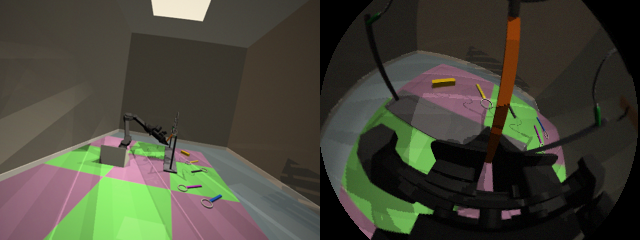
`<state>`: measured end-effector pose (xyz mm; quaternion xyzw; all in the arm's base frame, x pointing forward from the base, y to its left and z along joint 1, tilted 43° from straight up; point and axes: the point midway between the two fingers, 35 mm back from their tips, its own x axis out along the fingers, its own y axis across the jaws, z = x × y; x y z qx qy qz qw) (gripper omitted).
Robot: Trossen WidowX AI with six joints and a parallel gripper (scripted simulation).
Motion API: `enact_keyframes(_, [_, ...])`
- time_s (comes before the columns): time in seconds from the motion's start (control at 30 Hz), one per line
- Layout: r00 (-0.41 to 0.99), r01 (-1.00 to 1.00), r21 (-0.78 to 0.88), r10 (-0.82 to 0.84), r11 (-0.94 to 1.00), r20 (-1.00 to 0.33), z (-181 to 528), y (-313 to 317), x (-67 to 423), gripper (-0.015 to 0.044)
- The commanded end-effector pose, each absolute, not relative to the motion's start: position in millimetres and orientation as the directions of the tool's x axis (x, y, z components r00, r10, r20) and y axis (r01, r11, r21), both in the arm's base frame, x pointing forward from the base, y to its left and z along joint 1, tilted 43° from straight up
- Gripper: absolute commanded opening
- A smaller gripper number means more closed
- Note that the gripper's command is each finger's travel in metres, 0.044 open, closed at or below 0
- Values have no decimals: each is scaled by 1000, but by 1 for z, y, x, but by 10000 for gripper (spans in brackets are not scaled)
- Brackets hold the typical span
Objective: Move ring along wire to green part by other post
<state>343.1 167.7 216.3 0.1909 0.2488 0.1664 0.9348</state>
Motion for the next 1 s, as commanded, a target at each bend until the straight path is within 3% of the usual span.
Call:
enact_keyframes(0.0, [826,-221,368,374,903,-421,212,155,345,-150])
enact_keyframes(0.5, [847,-232,11,208,973,-489,204,97,352,-150])
enact_keyframes(0.97, [869,-227,-332,37,916,-493,217,42,359,-150])
